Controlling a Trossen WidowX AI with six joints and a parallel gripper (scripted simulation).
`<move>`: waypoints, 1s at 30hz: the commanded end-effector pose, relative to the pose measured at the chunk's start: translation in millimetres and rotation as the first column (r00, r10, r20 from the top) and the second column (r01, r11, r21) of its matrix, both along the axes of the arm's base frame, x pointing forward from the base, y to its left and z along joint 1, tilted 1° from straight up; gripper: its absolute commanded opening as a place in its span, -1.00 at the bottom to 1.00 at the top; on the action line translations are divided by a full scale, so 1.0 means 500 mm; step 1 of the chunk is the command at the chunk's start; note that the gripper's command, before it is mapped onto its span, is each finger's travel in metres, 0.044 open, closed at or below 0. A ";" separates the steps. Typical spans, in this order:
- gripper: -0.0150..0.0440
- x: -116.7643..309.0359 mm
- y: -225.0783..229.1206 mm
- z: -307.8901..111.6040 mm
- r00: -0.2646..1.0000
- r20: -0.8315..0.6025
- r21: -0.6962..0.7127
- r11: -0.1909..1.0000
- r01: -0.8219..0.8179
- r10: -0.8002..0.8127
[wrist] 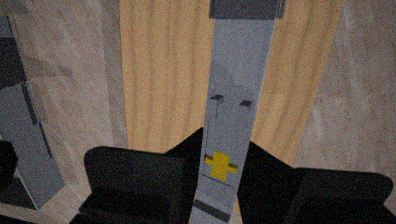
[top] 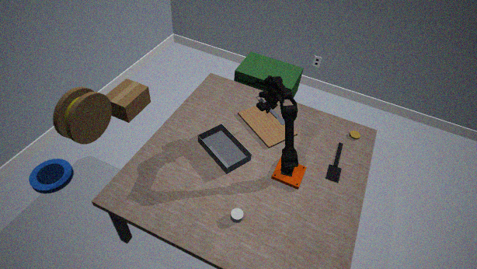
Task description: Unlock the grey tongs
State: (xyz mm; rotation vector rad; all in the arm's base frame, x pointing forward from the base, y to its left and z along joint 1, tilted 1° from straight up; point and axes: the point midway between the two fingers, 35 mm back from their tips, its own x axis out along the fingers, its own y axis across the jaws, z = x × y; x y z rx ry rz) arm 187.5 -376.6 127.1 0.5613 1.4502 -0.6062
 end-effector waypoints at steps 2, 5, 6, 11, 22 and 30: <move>-1.00 -0.001 -0.001 -0.019 1.000 -0.008 -0.004 1.000 0.004 -0.004; -1.00 -0.001 -0.001 -0.029 1.000 -0.010 -0.004 1.000 0.005 -0.005; -1.00 -0.002 -0.001 -0.033 1.000 -0.011 -0.004 1.000 0.005 -0.005; -1.00 -0.002 -0.001 -0.049 1.000 -0.013 -0.004 1.000 0.006 -0.006; -1.00 -0.004 0.002 -0.086 1.000 -0.019 -0.003 1.000 0.008 -0.008; -1.00 -0.005 0.005 -0.109 1.000 -0.023 -0.003 1.000 0.009 -0.009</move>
